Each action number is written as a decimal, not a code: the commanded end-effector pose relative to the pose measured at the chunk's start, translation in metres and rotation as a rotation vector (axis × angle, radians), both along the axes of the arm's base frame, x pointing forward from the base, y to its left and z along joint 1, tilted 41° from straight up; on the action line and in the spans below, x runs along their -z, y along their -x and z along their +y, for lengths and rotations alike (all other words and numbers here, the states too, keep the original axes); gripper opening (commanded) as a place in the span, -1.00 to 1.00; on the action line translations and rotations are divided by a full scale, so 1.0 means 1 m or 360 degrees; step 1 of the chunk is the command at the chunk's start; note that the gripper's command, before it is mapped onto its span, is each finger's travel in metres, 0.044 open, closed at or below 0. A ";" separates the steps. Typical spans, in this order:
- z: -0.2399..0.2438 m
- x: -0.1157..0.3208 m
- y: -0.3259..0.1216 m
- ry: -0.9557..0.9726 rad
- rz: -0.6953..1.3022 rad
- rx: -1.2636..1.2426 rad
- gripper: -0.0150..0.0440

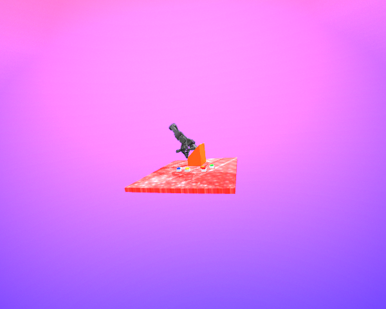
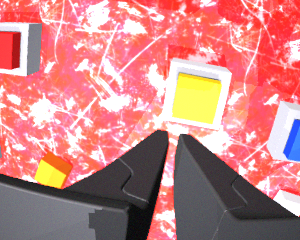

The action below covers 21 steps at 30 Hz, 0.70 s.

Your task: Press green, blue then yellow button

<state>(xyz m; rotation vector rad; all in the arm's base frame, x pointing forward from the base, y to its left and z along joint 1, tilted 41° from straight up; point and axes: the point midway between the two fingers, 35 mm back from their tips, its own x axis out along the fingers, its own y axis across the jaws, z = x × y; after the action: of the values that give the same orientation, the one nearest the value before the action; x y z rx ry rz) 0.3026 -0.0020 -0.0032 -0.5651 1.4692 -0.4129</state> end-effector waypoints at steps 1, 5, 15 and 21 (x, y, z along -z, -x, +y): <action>-0.059 -0.040 0.007 0.0081 0.0015 0.0006 -0.42; -0.099 -0.067 0.019 0.0147 0.0026 0.0031 -0.42; -0.133 -0.028 0.016 0.0149 0.0026 0.0031 -0.42; -0.140 -0.020 0.017 0.0151 0.0026 0.0031 -0.42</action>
<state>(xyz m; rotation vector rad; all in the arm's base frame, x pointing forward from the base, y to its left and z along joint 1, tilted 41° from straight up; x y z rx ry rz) 0.2824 -0.1421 0.0188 -0.6244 1.4926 -0.5076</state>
